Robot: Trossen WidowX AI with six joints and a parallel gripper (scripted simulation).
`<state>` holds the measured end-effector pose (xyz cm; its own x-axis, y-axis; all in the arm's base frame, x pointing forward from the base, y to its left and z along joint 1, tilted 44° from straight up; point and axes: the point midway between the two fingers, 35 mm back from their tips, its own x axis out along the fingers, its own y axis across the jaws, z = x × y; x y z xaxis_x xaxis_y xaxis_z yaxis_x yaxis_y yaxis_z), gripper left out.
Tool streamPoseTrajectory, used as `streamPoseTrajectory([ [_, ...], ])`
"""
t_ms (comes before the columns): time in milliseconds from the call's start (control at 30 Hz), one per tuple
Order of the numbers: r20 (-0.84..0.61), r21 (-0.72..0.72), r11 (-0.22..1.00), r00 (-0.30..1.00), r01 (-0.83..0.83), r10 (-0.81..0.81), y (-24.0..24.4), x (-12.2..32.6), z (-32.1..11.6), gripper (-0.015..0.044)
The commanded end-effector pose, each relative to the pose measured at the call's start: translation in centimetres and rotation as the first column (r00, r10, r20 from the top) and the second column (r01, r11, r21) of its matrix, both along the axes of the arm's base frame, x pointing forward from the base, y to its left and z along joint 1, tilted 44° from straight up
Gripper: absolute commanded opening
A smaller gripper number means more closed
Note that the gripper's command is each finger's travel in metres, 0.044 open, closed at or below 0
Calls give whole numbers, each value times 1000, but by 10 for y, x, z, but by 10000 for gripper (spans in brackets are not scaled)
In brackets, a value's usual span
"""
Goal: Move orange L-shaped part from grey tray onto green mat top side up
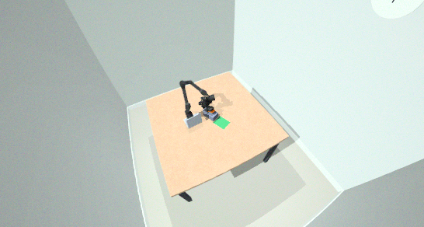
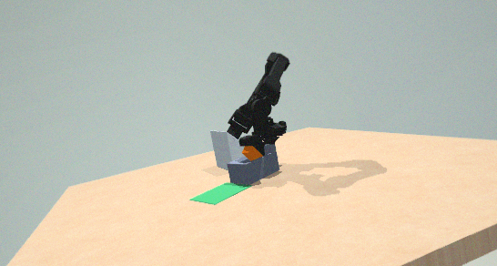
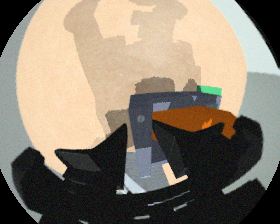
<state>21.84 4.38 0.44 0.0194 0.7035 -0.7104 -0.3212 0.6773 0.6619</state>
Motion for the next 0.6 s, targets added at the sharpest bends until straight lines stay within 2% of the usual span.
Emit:
streamPoseTrajectory([
  [0, 0, -3, 1000, 1000, -1, 1, 0, 0, 0, 180],
  [400, -1, -8, 1000, 1000, 0, 0, -2, -4, 15, 180],
  [567, -1, -18, 1000, 1000, 3, -3, -26, 1, 32, 180],
])
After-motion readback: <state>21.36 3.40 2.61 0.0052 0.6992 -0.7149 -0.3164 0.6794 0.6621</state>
